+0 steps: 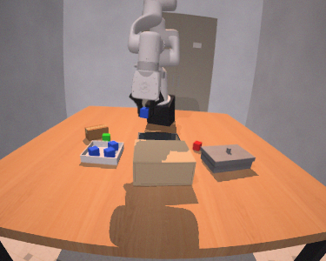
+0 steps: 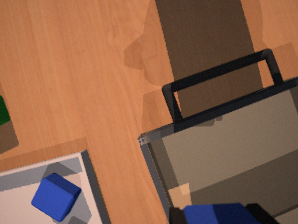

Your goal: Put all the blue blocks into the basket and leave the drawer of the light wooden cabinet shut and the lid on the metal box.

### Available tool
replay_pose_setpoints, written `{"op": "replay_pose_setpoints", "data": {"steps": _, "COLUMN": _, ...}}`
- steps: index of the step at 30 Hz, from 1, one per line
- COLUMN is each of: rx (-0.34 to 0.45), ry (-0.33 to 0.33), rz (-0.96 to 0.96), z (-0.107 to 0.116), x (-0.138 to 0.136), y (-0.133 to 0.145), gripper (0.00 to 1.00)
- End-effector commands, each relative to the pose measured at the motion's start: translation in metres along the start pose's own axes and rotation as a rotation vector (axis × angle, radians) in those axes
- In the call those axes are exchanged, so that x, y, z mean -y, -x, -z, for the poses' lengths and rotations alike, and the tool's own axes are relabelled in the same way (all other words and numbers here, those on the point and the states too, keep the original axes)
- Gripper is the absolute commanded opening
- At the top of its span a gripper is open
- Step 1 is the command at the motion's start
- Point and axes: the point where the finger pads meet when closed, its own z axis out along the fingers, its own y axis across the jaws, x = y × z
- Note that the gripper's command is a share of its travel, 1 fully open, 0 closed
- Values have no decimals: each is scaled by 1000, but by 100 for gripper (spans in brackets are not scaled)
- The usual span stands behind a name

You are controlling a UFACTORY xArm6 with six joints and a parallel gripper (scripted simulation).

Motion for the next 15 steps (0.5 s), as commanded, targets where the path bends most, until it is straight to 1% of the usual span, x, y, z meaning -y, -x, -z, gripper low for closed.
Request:
{"op": "replay_pose_setpoints", "data": {"steps": 1, "rx": 6, "ry": 15, "rz": -279, "z": 0, "x": 68, "y": 16, "gripper": 0}}
{"op": "replay_pose_setpoints", "data": {"steps": 3, "rx": 14, "ry": 16, "rz": -386, "z": 1, "x": 92, "y": 19, "gripper": 0}}
{"op": "replay_pose_setpoints", "data": {"steps": 5, "rx": 14, "ry": 16, "rz": -386, "z": 1, "x": 92, "y": 19, "gripper": 0}}
{"op": "replay_pose_setpoints", "data": {"steps": 6, "rx": 19, "ry": 25, "rz": -523, "z": 2, "x": 128, "y": 25, "gripper": 0}}
{"op": "replay_pose_setpoints", "data": {"steps": 9, "rx": 19, "ry": 25, "rz": -525, "z": 2, "x": 158, "y": 29, "gripper": 0}}
{"op": "replay_pose_setpoints", "data": {"steps": 12, "rx": 19, "ry": 25, "rz": -525, "z": 1, "x": 195, "y": 37, "gripper": 0}}
{"op": "replay_pose_setpoints", "data": {"steps": 15, "rx": 19, "ry": 25, "rz": -525, "z": 1, "x": 196, "y": 38, "gripper": 0}}
